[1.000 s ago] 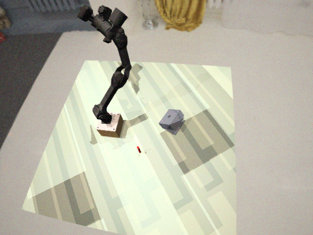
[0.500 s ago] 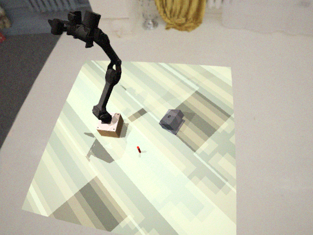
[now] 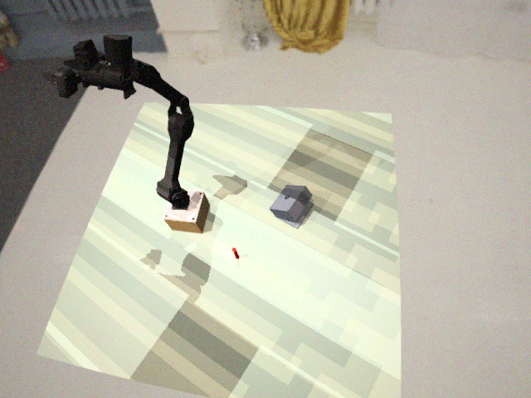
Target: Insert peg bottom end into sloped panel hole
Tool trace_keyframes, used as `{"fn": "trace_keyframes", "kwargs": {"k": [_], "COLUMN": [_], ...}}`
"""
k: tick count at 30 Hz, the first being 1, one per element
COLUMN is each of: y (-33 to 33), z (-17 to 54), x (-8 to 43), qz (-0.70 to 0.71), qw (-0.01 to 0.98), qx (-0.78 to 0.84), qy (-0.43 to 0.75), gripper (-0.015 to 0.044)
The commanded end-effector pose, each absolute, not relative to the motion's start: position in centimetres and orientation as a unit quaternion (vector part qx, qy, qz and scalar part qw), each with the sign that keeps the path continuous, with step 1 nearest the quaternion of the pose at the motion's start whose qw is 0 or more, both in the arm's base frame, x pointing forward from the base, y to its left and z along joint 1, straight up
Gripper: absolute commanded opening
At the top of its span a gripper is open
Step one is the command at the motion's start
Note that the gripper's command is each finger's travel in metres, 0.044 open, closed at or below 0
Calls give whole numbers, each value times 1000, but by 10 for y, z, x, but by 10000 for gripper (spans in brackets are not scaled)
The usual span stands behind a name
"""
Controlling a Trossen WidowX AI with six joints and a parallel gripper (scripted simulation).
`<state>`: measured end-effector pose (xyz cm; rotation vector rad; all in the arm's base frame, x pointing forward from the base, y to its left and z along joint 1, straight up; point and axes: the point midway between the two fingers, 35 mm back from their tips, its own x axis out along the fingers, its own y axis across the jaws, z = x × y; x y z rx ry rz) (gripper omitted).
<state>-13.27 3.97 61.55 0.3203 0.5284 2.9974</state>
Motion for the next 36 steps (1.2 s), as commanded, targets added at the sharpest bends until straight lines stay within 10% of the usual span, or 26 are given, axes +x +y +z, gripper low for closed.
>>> {"fn": "trace_keyframes", "kwargs": {"k": [1, 36], "y": [8, -263], "z": [609, 493], "x": [-146, -120], "qz": [987, 918], "qw": [1, -373], "qx": [88, -18], "qy": [138, -138], "gripper": [440, 440]}}
